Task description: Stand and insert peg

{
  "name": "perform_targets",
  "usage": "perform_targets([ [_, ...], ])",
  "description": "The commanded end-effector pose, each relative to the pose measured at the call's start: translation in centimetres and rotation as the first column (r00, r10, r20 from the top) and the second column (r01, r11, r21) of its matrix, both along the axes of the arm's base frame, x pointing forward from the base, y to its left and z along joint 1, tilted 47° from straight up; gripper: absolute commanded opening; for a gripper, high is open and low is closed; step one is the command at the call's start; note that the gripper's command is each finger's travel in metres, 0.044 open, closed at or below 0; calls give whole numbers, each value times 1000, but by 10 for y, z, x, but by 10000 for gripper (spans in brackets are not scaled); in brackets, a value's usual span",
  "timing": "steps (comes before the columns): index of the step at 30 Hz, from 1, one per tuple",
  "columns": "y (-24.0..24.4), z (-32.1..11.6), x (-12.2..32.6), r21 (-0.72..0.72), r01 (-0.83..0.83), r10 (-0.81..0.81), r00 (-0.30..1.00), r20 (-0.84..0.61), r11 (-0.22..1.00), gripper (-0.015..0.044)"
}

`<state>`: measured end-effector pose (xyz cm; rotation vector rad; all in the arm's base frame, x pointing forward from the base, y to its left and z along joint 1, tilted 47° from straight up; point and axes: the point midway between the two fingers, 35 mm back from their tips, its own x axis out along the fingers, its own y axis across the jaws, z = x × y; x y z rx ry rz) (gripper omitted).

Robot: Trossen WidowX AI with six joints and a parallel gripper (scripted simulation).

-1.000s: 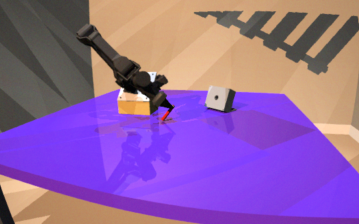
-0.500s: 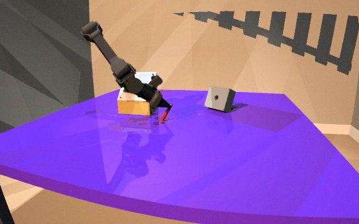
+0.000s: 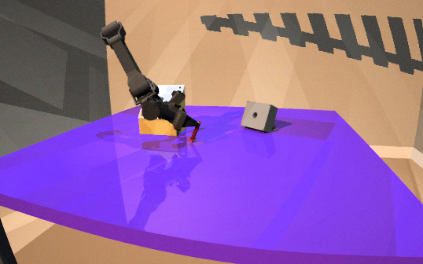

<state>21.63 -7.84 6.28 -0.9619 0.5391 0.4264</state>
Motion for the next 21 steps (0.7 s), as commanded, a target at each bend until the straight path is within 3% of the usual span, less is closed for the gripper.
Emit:
perform_targets([
  [1, -1, 2, -2, 19, -29, 29, 999, 24, 999, 51],
  [21, -8, 5, -13, 107, -149, 136, 984, 118, 983, 51],
])
